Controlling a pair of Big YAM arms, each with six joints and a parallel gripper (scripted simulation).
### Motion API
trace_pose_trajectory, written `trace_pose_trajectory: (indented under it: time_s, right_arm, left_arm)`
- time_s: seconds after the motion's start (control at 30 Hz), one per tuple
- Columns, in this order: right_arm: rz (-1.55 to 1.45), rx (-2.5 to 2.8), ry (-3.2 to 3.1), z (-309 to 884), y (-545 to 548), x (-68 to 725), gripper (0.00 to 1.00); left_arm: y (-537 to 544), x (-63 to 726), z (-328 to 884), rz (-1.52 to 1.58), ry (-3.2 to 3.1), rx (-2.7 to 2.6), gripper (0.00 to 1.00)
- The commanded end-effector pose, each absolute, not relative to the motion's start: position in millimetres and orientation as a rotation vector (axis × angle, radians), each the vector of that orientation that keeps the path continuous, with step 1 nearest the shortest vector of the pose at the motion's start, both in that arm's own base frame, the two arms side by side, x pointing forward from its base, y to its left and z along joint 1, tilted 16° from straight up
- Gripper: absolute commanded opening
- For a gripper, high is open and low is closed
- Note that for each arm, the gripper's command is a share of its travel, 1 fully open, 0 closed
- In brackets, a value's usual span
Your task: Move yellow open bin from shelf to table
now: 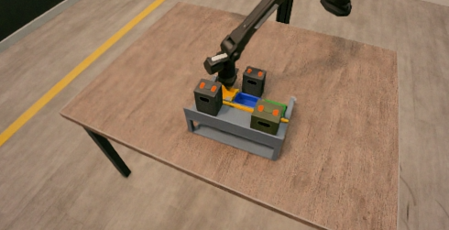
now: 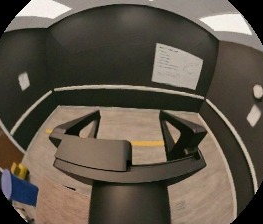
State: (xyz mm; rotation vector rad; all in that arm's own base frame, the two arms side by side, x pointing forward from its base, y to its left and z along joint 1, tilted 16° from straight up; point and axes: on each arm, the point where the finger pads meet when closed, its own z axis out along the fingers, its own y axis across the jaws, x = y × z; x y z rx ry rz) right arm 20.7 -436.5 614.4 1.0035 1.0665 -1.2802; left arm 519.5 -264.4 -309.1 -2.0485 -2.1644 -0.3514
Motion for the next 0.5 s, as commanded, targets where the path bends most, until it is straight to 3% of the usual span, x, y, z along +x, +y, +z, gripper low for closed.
trace_pose_trajectory:
  time_s: [0.0,0.47]
  right_arm:
    - [-1.291,0.983,1.024,626.4,-427.1,17.1,1.00]
    - [-1.291,0.983,1.024,626.4,-427.1,17.1,1.00]
  left_arm:
    - [-285.1,522.0,-277.8,-0.355,-2.169,-2.076,0.00]
    - [-286.1,521.6,-274.2,-0.354,-2.169,-2.076,0.00]
